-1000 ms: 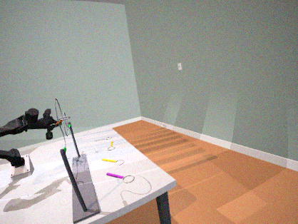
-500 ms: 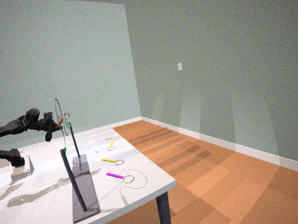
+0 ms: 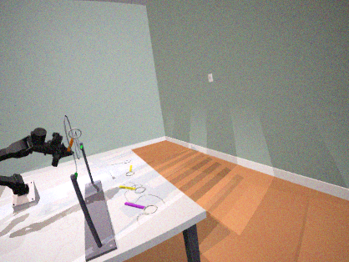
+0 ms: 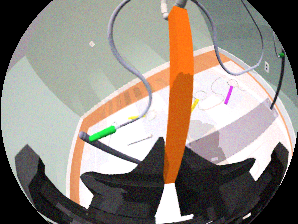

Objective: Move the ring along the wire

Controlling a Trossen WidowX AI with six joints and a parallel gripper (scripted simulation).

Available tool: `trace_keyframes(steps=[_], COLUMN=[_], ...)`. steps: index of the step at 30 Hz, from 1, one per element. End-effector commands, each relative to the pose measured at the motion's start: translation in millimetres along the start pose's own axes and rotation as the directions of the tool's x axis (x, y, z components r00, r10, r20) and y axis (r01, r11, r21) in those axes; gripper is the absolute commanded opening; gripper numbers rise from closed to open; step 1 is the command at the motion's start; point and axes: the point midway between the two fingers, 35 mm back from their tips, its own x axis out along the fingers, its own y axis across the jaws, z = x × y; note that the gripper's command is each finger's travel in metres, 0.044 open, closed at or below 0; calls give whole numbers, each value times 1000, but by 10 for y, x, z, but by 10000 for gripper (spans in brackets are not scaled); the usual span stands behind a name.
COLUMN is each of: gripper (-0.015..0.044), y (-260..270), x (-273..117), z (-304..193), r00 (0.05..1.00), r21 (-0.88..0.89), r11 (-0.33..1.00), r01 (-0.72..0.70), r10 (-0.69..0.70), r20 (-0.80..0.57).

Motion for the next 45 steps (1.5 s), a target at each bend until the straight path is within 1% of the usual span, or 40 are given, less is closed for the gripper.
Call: trace_keyframes(steps=[1, 11, 22, 33, 45], gripper=[-150, -150, -150, -150, -150], y=[-75, -230, -390, -531, -652], x=[6, 10, -5, -41, -100], z=[2, 28, 90, 183, 315], r00=[999, 987, 960, 922, 868], r21=[-87, -273, -459, -614, -737], r11=[995, 948, 844, 689, 476], r01=[53, 162, 279, 385, 480], r10=[-52, -152, -249, -324, -377], r20=[14, 58, 127, 214, 322])
